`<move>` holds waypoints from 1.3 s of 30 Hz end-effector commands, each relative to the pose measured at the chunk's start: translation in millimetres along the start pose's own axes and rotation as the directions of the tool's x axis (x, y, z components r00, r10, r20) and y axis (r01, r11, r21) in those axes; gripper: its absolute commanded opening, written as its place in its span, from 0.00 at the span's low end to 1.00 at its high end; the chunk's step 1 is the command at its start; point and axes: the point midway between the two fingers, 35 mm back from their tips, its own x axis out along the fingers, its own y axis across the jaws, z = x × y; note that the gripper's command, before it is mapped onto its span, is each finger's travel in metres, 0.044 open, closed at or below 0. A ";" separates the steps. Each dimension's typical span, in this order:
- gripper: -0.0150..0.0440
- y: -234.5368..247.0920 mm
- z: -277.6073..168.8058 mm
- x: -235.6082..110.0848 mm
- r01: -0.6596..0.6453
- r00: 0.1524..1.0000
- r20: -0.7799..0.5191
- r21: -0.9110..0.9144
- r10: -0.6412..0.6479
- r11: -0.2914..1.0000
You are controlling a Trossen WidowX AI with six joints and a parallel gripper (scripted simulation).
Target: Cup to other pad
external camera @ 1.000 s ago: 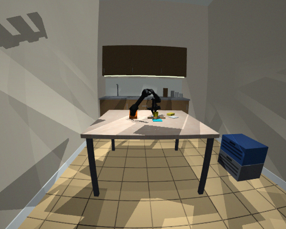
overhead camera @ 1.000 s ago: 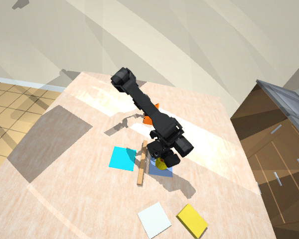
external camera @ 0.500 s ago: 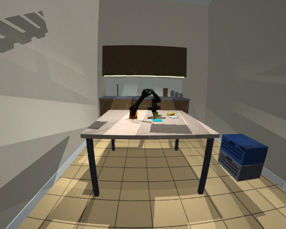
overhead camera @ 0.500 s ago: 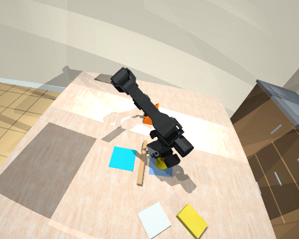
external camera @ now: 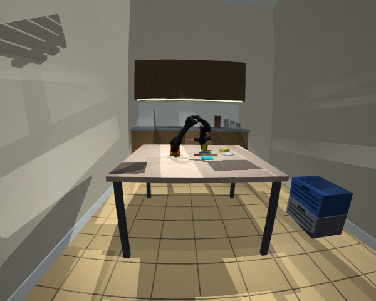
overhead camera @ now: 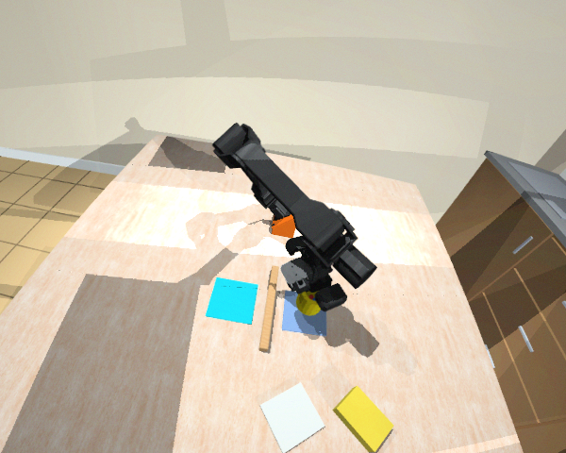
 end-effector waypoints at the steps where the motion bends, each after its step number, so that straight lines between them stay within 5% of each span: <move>1: 0.25 -0.4 0.2 -15.9 -0.011 1.000 -0.004 0.009 0.011 1.000; 39: 0.25 -17.3 28.1 -11.6 -0.009 1.000 -0.002 0.006 0.009 1.000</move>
